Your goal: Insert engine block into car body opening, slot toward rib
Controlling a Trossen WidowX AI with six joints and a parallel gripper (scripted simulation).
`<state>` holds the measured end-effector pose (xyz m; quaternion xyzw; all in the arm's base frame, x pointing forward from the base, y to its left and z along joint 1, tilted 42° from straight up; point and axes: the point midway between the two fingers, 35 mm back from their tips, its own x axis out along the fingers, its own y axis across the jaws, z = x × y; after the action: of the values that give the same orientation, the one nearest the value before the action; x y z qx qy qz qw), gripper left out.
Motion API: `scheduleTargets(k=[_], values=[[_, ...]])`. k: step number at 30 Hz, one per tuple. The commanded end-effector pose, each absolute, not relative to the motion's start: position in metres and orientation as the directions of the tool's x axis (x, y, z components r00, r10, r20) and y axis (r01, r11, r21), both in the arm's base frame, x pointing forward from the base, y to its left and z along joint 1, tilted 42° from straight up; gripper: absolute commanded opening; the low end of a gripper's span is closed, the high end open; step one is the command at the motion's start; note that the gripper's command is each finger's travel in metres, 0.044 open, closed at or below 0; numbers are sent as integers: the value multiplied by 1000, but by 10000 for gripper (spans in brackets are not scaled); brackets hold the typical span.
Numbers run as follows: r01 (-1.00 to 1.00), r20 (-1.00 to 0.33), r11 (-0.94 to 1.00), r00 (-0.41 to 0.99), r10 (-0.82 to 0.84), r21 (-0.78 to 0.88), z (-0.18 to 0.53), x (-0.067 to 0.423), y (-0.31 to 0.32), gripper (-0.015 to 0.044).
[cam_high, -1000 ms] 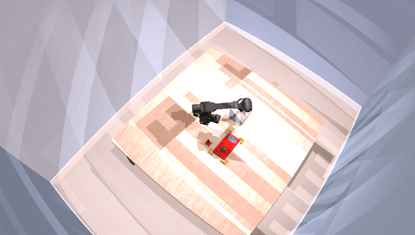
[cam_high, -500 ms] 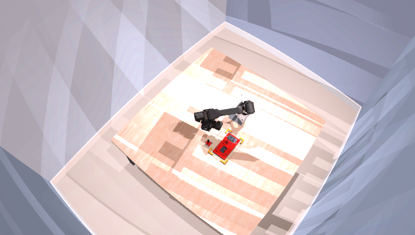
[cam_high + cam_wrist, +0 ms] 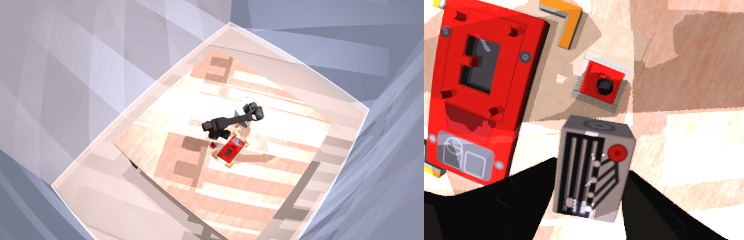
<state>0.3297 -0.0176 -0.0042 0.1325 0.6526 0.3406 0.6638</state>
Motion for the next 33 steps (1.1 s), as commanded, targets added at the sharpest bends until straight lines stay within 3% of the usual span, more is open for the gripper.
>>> scheduleTargets(k=[1, 33], values=[[-265, -775, 736, -81, 627, 623, 0, 331, -7, 0], [-135, -756, 745, -79, 649, 653, 34, 337, 85, 0]])
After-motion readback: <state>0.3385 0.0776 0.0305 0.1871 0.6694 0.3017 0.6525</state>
